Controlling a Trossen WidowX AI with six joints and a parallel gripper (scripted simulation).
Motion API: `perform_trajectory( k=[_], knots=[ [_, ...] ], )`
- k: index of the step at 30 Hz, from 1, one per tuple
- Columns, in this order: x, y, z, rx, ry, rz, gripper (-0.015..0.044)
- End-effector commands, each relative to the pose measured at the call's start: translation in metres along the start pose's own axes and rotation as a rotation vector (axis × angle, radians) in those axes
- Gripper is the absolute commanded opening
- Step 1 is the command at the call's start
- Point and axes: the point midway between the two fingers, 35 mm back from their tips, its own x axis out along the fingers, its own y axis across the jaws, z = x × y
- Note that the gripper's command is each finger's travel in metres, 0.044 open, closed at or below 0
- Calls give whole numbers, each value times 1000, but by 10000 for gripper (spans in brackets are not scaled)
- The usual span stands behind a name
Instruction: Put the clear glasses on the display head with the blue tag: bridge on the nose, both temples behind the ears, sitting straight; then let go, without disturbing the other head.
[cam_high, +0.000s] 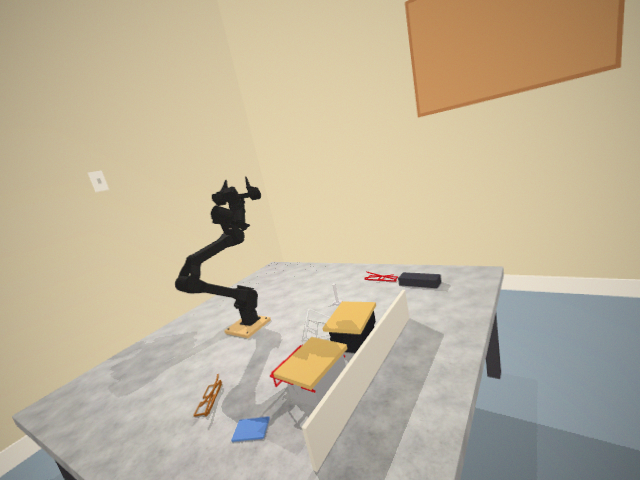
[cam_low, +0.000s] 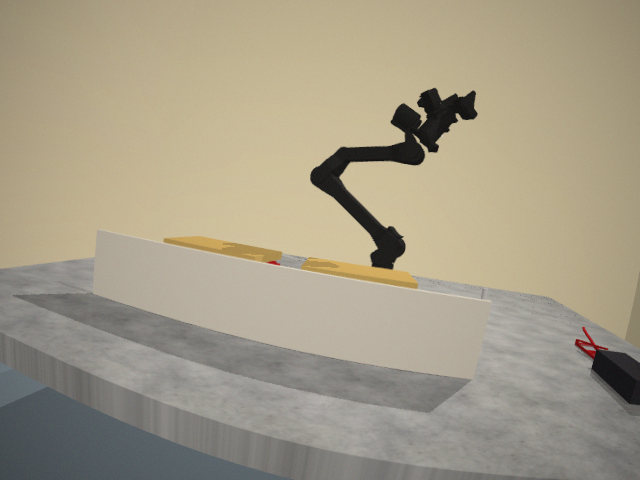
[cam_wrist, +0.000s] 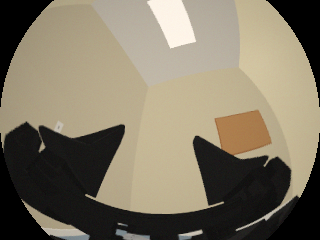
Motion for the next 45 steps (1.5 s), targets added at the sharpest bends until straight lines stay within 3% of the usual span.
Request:
perform_trajectory(
  k=[1,8,17,22,34,45],
  knots=[
    [0,0,0,0,0,0,426],
    [0,0,0,0,0,0,440],
    [-5,-102,-42,-10,184,-372,204],
    [-35,-177,-64,24,296,-665,200],
    [-191,-311,-68,157,419,-1441,200],
    [-371,-324,-39,424,308,-2190,200]
  ],
)
